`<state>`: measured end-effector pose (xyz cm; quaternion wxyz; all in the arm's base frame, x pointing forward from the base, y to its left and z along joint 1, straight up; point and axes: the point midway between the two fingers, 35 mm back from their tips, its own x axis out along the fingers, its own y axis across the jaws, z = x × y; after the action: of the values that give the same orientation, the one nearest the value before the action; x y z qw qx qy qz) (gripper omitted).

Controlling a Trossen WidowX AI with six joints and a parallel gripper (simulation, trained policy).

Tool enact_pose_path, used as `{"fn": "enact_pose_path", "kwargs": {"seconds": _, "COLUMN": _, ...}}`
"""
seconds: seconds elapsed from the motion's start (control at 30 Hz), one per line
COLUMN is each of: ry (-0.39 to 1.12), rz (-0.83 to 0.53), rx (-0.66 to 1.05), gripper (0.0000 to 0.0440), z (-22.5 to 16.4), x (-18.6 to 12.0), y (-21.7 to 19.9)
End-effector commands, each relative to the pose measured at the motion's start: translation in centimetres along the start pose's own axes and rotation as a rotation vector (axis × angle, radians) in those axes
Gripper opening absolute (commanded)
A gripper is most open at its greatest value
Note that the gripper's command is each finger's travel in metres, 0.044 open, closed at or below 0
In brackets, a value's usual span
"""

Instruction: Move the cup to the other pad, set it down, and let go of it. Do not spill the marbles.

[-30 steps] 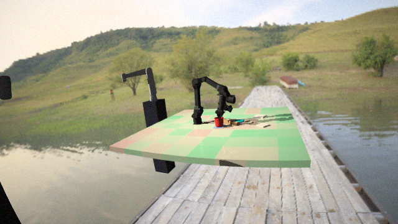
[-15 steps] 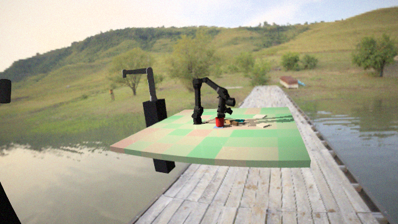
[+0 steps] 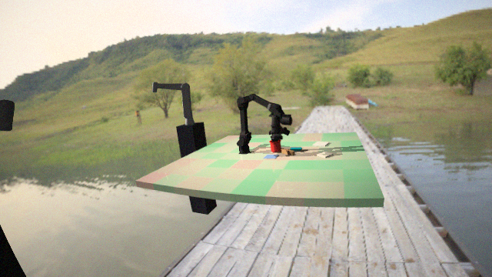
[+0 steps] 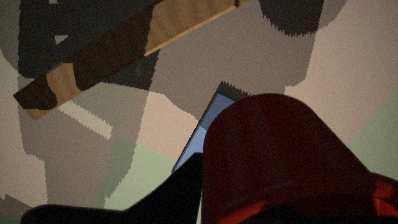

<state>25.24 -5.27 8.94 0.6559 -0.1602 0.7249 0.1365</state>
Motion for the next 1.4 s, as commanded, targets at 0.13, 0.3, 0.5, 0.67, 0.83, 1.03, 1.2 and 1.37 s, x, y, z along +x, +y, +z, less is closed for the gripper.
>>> {"fn": "enact_pose_path", "kwargs": {"seconds": 0.13, "ry": -0.054, "rz": -0.026, "rx": -0.044, "gripper": 0.0, "z": 1.5, "x": -2.2, "y": 0.4}}
{"fn": "enact_pose_path", "kwargs": {"seconds": 0.3, "ry": -0.086, "rz": -0.043, "rx": -0.077, "gripper": 0.0, "z": 2.8, "x": -3.2, "y": 1.0}}
{"fn": "enact_pose_path", "kwargs": {"seconds": 0.5, "ry": -0.124, "rz": -0.063, "rx": -0.114, "gripper": 0.0, "z": 4.6, "x": -4.0, "y": 1.9}}
{"fn": "enact_pose_path", "kwargs": {"seconds": 0.67, "ry": -0.155, "rz": -0.077, "rx": -0.143, "gripper": 0.0, "z": 6.2, "x": -4.4, "y": 2.9}}
{"fn": "enact_pose_path", "kwargs": {"seconds": 0.83, "ry": -0.183, "rz": -0.089, "rx": -0.172, "gripper": 0.0, "z": 7.8, "x": -4.5, "y": 3.9}}
{"fn": "enact_pose_path", "kwargs": {"seconds": 1.03, "ry": -0.212, "rz": -0.099, "rx": -0.205, "gripper": 0.0, "z": 9.7, "x": -4.3, "y": 5.3}}
{"fn": "enact_pose_path", "kwargs": {"seconds": 1.2, "ry": -0.232, "rz": -0.103, "rx": -0.232, "gripper": 0.0, "z": 11.1, "x": -3.9, "y": 6.7}}
{"fn": "enact_pose_path", "kwargs": {"seconds": 1.37, "ry": -0.246, "rz": -0.104, "rx": -0.256, "gripper": 0.0, "z": 12.3, "x": -3.3, "y": 8.1}}
